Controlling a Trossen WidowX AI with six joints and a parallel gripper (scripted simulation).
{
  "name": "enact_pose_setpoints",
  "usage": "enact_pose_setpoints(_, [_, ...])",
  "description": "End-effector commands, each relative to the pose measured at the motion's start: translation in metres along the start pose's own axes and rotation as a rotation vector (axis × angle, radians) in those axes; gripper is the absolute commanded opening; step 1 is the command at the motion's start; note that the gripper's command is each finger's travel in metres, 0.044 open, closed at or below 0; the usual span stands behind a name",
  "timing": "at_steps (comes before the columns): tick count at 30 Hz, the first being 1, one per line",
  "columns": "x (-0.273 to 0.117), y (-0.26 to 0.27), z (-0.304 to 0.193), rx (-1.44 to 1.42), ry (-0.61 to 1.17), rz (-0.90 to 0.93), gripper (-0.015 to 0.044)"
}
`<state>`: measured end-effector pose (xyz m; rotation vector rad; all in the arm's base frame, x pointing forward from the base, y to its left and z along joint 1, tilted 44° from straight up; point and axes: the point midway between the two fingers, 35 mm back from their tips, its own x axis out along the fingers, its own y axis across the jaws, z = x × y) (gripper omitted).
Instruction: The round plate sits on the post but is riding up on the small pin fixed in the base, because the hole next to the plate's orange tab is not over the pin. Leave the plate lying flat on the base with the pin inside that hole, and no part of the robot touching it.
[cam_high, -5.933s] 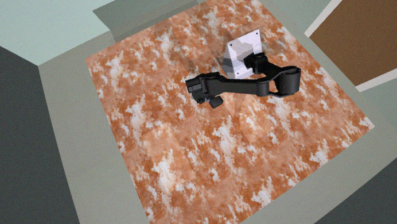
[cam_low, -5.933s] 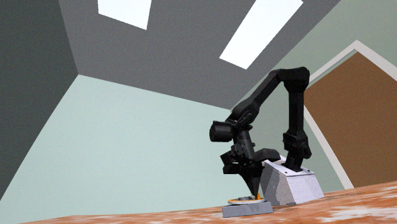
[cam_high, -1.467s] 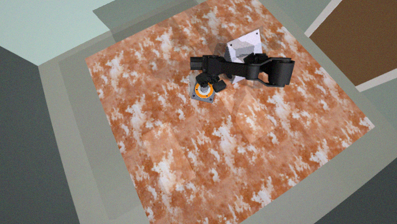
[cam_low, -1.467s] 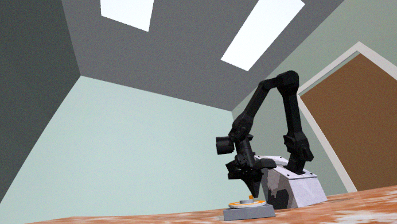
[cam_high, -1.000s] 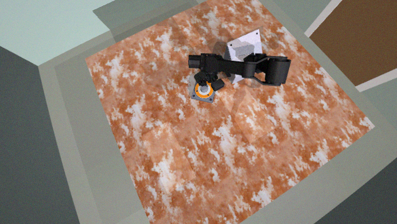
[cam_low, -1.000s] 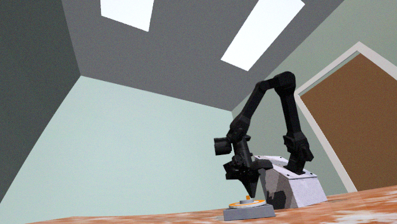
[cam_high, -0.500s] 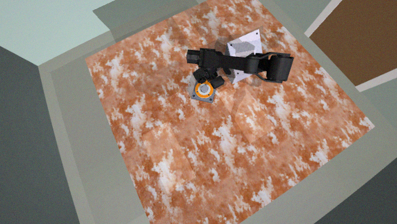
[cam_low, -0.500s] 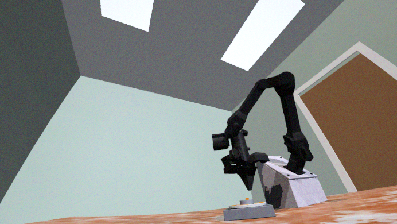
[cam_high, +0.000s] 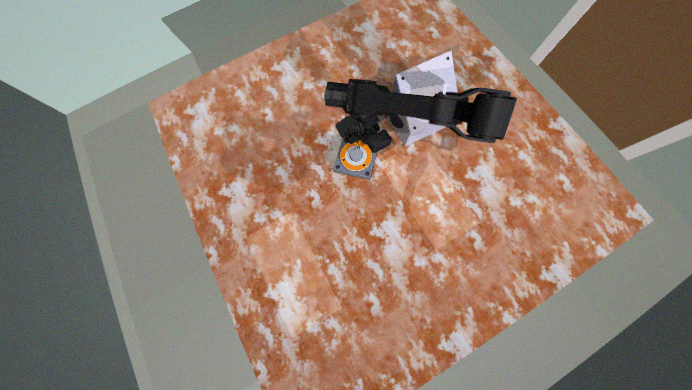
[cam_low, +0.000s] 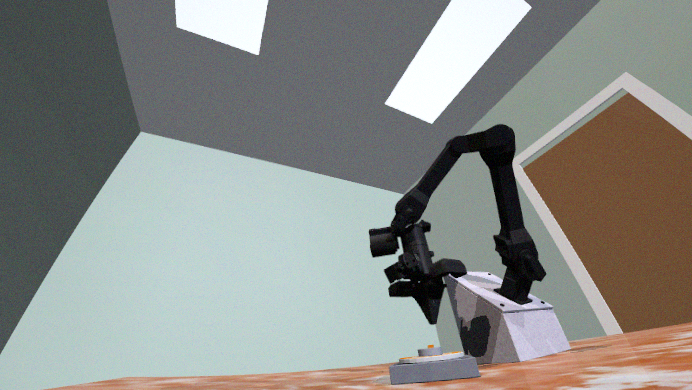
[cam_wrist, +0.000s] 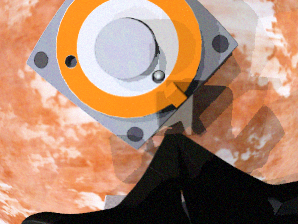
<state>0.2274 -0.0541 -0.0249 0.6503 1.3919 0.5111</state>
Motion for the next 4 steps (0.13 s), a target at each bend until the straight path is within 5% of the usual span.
enact_pose_setpoints(1, [0.0004,0.0001,0.0002,0.002,-0.001,0.000,0.0000])
enact_pose_setpoints(4, [0.0004,0.0001,0.0002,0.002,-0.001,0.000,0.0000])
